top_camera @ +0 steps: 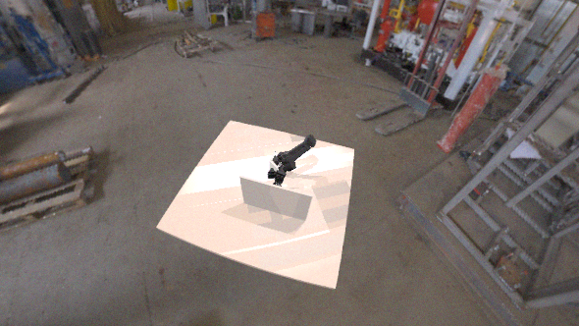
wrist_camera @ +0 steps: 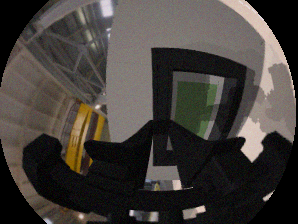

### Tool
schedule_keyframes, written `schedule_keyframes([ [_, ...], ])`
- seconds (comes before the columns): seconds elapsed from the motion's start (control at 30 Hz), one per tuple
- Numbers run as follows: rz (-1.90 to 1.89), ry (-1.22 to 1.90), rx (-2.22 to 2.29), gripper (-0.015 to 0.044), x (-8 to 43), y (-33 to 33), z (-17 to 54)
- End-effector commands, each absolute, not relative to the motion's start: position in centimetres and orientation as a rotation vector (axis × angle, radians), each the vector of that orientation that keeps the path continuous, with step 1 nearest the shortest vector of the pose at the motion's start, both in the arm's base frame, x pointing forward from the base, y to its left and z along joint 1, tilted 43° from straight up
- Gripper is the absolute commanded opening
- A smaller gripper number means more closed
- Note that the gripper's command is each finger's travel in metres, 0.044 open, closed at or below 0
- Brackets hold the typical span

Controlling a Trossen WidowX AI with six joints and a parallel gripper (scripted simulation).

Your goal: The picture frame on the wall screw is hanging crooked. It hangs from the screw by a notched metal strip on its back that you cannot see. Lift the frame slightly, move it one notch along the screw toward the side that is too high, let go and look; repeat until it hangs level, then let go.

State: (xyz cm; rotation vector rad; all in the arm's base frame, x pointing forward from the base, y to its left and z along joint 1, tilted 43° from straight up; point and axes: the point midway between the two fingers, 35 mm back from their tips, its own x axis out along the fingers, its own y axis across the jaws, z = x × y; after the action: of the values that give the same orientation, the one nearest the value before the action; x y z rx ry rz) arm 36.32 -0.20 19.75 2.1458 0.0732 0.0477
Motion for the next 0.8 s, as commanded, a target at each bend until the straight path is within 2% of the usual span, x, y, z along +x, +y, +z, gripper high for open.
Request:
schedule_keyframes([
  [0.0, 0.047, 0.061, 2.149, 0.0000, 36.31, -0.28, 19.75],
  [0.77, 0.047, 0.068, 2.151, 0.0000, 36.31, -0.12, 19.57],
])
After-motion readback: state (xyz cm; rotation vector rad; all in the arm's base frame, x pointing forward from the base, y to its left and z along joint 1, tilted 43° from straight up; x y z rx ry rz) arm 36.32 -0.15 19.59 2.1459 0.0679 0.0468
